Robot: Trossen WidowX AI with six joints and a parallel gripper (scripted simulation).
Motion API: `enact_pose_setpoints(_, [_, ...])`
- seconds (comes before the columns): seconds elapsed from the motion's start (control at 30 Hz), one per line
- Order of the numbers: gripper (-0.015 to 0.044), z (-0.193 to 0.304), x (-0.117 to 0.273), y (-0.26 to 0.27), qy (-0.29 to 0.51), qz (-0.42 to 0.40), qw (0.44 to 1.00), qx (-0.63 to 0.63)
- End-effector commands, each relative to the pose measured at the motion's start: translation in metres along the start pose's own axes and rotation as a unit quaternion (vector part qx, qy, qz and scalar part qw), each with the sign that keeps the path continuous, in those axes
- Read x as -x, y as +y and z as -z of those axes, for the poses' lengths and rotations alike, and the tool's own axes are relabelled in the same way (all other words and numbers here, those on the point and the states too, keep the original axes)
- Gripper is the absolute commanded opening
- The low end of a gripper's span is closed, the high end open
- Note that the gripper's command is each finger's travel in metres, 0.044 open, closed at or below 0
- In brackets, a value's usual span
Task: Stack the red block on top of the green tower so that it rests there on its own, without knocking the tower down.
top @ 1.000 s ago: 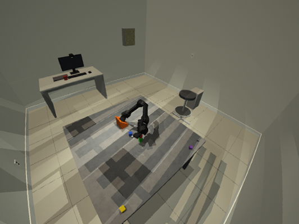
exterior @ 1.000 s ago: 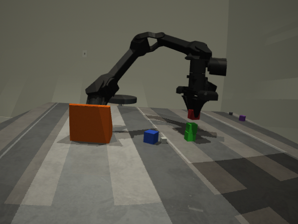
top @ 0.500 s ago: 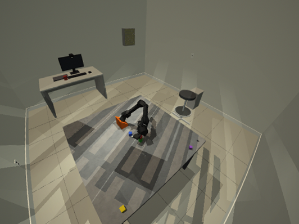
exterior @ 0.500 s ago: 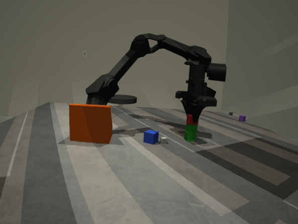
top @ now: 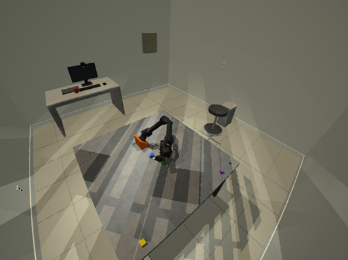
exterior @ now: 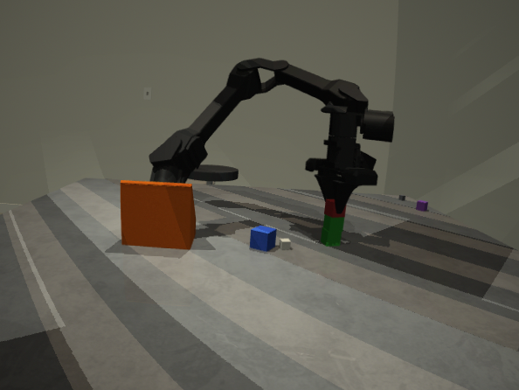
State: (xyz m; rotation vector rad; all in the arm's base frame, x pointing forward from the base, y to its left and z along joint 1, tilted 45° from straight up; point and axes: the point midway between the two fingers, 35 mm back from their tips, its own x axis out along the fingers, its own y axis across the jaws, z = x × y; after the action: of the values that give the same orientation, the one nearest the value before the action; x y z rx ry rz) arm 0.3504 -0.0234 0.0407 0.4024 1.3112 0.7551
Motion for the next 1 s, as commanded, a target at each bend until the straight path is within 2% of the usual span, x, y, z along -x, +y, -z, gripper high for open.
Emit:
enact_pose_setpoints(0.0, [0.0026, 0.0000, 0.0000, 0.0000, 0.000, 0.000, 1.000, 0.000])
enact_pose_setpoints(0.53, [0.0440, 0.0000, 0.0000, 0.0000, 0.000, 0.000, 1.000, 0.000])
enact_pose_setpoints(0.97, [0.0440, 0.0000, 0.0000, 0.0000, 0.000, 0.000, 1.000, 0.000])
